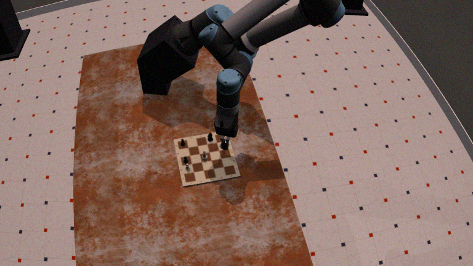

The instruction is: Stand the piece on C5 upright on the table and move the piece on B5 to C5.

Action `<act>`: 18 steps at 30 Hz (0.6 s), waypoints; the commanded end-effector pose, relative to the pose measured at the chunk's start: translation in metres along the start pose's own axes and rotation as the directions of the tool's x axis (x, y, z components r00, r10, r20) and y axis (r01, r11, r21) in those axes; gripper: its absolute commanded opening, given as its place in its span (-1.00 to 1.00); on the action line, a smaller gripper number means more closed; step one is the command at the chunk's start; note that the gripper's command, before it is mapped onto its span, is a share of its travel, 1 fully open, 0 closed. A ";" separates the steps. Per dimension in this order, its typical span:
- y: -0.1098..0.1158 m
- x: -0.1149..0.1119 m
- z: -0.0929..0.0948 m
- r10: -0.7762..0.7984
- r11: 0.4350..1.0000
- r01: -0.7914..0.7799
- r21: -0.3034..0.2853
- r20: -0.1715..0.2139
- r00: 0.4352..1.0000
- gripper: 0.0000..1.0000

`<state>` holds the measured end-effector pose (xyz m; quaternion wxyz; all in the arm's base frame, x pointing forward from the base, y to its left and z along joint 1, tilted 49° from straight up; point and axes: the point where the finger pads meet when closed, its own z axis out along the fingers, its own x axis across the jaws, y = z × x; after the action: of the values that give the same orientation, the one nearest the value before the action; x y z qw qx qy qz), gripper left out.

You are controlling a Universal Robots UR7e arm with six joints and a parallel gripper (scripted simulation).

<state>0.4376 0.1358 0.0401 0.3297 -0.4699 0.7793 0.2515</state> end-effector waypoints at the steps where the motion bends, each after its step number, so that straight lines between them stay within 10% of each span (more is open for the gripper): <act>1: 0.000 0.000 -0.015 -0.001 1.000 0.001 -0.005 0.001 1.000 -1.00; 18: 0.000 0.000 -0.057 -0.001 1.000 0.001 -0.005 0.001 1.000 -1.00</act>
<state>0.4258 0.1028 0.0708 0.3297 -0.4699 0.7797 0.2503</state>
